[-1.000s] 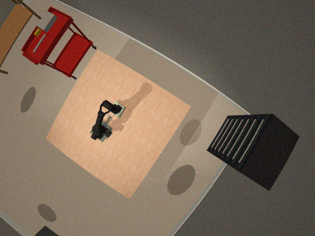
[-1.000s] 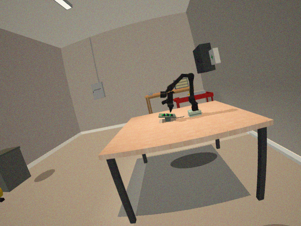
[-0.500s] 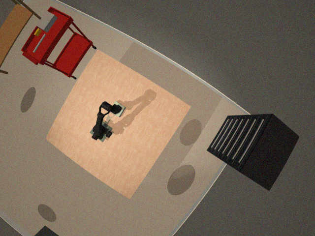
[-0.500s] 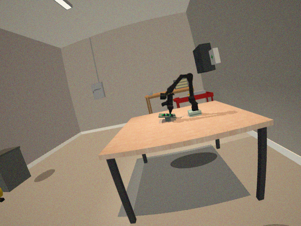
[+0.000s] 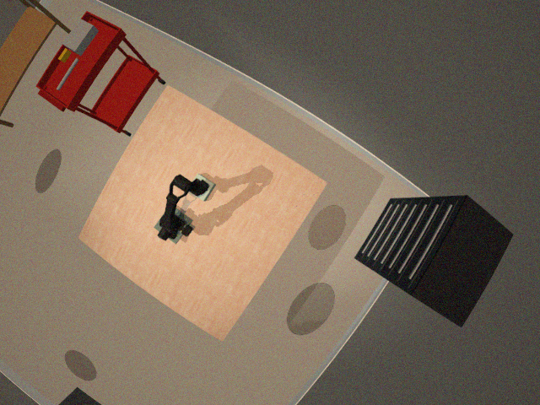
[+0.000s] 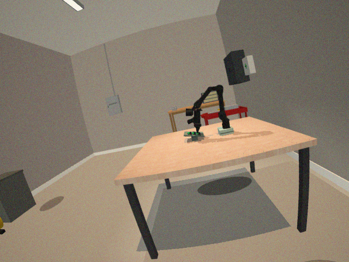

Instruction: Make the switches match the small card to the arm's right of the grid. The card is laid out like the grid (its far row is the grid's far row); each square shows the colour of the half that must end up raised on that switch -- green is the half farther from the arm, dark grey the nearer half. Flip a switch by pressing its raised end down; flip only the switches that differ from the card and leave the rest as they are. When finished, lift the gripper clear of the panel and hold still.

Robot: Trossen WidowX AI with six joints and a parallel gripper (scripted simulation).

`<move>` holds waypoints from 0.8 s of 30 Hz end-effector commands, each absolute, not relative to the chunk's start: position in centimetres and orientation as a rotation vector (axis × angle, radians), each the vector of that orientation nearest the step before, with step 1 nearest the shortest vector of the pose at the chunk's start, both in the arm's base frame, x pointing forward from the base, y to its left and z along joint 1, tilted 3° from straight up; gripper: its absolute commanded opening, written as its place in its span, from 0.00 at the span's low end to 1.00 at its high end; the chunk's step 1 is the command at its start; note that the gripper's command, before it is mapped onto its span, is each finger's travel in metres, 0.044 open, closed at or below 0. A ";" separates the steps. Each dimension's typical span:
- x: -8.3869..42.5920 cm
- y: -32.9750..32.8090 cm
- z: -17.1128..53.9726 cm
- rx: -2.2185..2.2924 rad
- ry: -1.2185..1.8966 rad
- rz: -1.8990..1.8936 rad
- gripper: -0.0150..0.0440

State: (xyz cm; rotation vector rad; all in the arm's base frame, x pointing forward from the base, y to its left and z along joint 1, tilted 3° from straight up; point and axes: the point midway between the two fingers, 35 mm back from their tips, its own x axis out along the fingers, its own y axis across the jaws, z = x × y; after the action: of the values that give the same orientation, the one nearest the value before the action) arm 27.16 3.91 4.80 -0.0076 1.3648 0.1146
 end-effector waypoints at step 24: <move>27.3 3.9 4.6 -0.006 1.363 0.108 0.25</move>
State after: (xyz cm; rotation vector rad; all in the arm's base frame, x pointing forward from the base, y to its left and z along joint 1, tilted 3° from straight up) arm 27.21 3.92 4.61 -0.0069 1.3649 0.1140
